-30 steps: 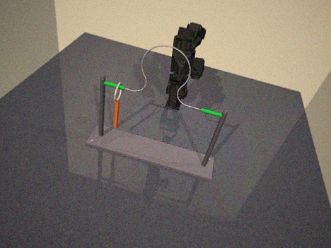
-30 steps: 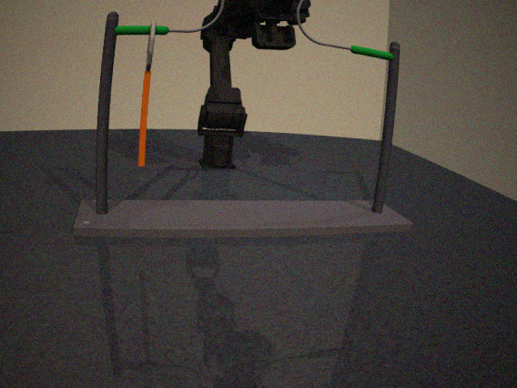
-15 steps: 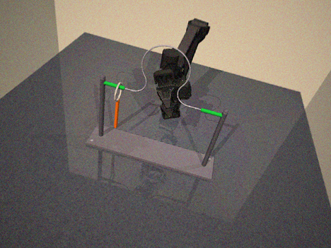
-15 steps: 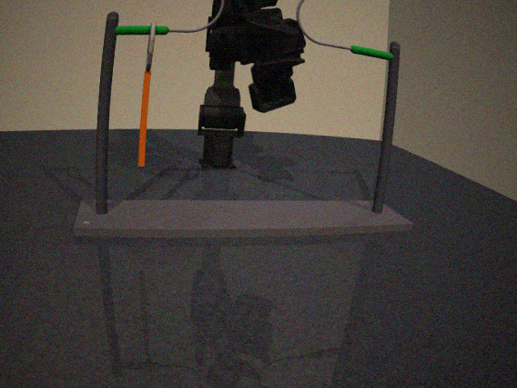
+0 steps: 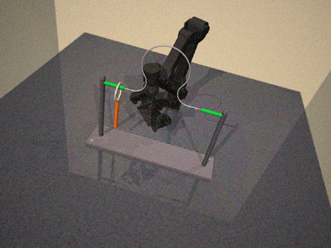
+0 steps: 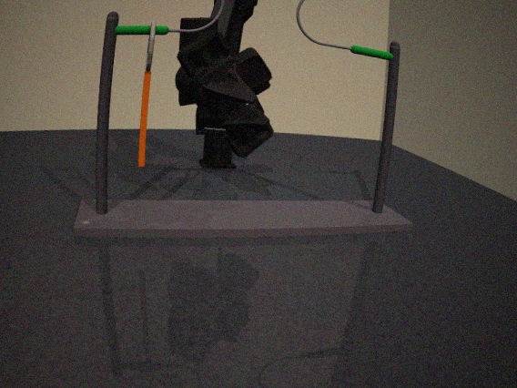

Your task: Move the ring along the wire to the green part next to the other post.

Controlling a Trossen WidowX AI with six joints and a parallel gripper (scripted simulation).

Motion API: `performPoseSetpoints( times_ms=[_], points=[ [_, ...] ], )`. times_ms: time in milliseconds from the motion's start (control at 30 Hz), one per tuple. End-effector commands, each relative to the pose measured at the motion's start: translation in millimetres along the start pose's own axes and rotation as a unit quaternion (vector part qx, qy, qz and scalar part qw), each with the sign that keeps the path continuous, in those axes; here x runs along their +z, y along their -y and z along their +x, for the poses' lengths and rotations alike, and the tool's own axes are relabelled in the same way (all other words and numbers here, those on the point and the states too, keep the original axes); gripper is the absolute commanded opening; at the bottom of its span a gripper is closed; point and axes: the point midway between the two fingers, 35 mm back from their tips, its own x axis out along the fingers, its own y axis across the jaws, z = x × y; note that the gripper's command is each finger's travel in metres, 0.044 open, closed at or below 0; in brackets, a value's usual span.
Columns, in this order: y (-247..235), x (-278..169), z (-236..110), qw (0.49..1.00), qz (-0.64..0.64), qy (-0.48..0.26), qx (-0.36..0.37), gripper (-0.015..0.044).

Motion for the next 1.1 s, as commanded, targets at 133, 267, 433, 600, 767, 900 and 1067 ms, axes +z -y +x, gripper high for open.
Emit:
performPoseSetpoints(
  times_ms=[133, 267, 433, 600, 767, 900, 1067],
  points=[
    [-3, -57, -28, 0.993, 0.113, -0.031, -0.026, 0.016],
    [-8, -82, -48, 0.983, 0.174, -0.042, -0.044, 0.016],
    [-16, -108, -75, 0.965, 0.25, -0.051, -0.069, 0.016],
    [-27, -126, -104, 0.94, 0.322, -0.056, -0.098, 0.016],
    [-38, -137, -132, 0.909, 0.392, -0.055, -0.128, 0.016],
    [-44, -140, -145, 0.892, 0.425, -0.053, -0.143, 0.016],
    [-44, -140, -145, 0.892, 0.425, -0.053, -0.143, 0.016]
  ],
)
